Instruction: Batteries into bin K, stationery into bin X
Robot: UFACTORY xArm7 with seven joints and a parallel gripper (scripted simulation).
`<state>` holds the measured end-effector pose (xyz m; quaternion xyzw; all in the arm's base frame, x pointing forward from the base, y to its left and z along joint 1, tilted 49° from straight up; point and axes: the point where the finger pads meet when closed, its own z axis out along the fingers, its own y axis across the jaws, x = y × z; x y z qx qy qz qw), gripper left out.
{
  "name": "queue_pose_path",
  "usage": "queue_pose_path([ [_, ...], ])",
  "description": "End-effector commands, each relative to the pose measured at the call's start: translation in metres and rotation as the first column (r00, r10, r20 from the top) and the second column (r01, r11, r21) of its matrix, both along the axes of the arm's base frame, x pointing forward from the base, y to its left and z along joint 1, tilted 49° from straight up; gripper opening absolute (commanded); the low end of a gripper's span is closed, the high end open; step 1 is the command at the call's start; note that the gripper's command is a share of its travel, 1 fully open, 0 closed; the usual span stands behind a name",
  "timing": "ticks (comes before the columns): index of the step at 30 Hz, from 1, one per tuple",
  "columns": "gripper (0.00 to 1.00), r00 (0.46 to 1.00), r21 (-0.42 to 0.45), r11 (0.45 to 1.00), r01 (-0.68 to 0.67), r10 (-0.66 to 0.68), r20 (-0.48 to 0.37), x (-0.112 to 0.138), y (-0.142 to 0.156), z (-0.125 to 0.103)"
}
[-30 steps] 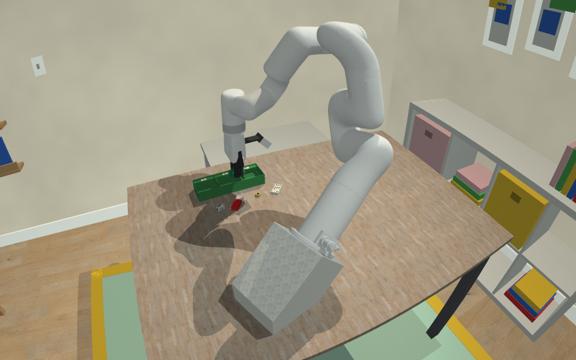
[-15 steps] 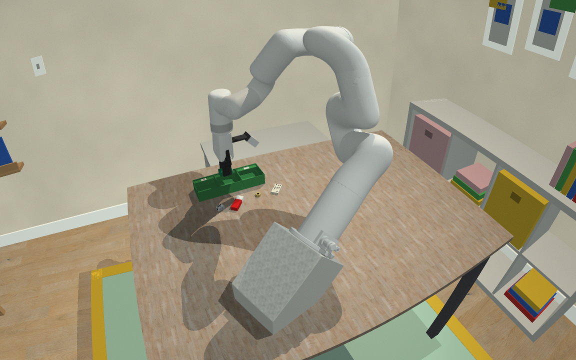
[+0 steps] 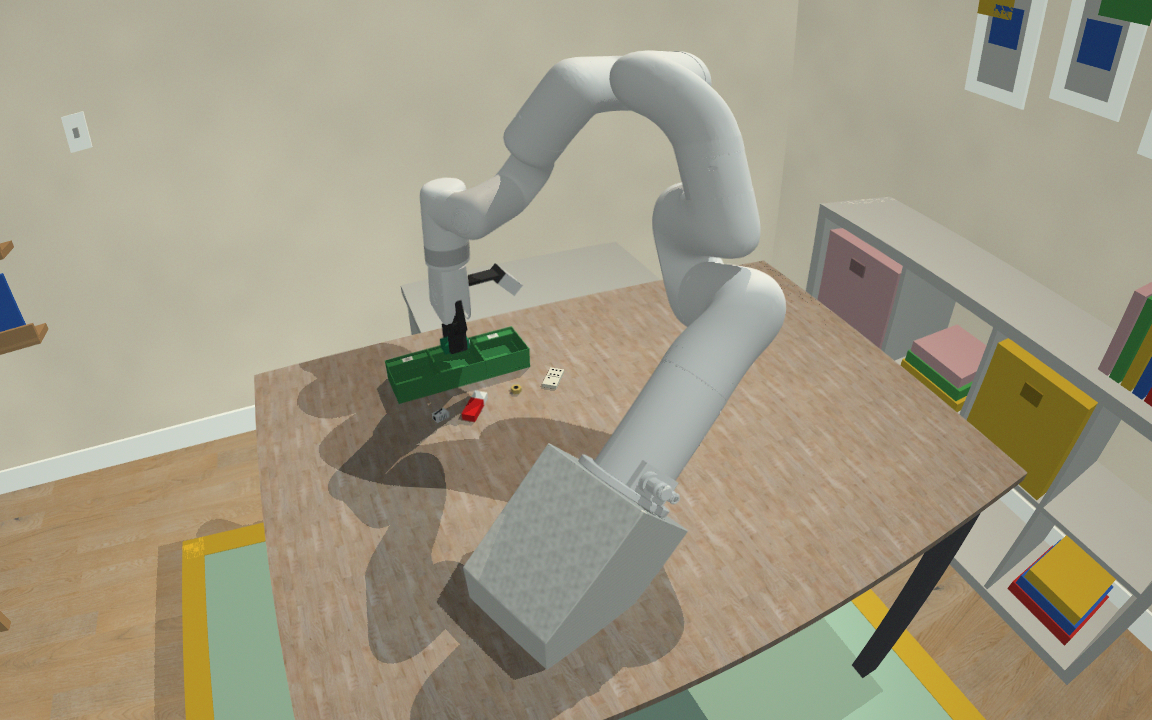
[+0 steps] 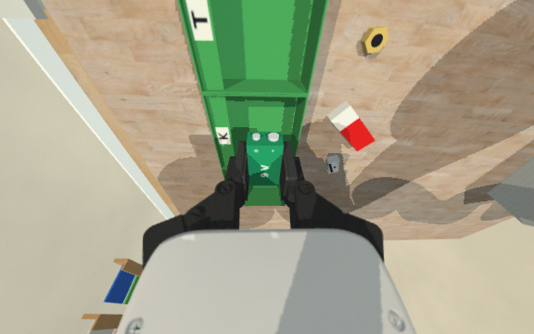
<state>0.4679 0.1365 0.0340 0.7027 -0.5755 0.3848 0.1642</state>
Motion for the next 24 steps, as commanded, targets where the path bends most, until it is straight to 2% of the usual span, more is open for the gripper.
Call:
queue_pose_path([
  [1, 0.0, 1.0, 0.002, 1.0, -0.004, 0.004, 0.001, 0.0, 0.002, 0.001],
  [10, 0.0, 1.0, 0.002, 1.0, -0.004, 0.004, 0.001, 0.0, 0.002, 0.001],
  [24, 0.0, 1.0, 0.002, 1.0, -0.004, 0.004, 0.001, 0.008, -0.015, -0.015],
])
